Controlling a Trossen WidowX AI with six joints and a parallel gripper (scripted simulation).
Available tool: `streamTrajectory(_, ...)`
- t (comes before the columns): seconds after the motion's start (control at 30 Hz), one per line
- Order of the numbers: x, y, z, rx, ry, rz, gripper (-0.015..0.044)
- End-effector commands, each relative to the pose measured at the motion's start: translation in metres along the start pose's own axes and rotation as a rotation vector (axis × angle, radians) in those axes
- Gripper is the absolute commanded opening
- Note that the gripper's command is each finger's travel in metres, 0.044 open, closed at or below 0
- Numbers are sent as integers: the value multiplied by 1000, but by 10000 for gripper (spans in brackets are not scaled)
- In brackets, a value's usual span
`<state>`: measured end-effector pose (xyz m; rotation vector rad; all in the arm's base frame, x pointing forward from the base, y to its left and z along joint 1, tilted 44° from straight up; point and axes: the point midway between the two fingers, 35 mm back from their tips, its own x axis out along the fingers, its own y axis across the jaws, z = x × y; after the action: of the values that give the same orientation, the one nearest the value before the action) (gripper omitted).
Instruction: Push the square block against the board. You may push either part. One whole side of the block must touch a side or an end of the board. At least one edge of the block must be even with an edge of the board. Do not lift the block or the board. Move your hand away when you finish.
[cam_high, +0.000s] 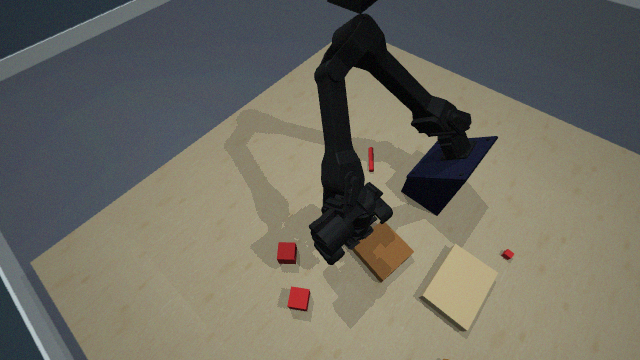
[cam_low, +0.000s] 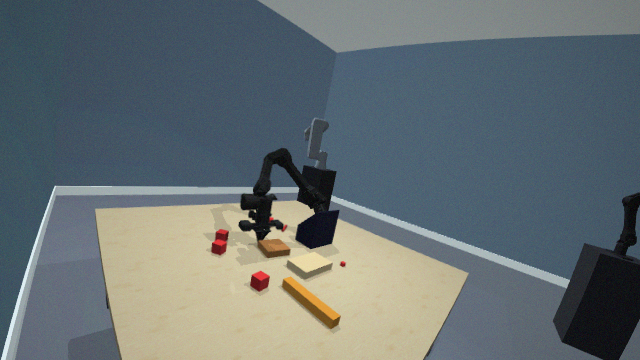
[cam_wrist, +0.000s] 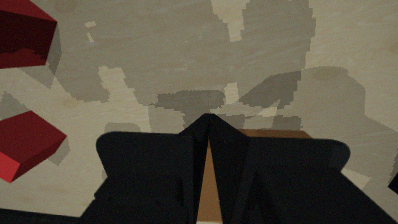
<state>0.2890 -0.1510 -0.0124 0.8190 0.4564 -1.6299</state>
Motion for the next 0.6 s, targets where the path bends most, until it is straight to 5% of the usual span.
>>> streamTrajectory(0.0, 1, 0, -5, 4, 1, -5, 0)
streamTrajectory(0.57, 1, 1, -28, 4, 4, -5, 0)
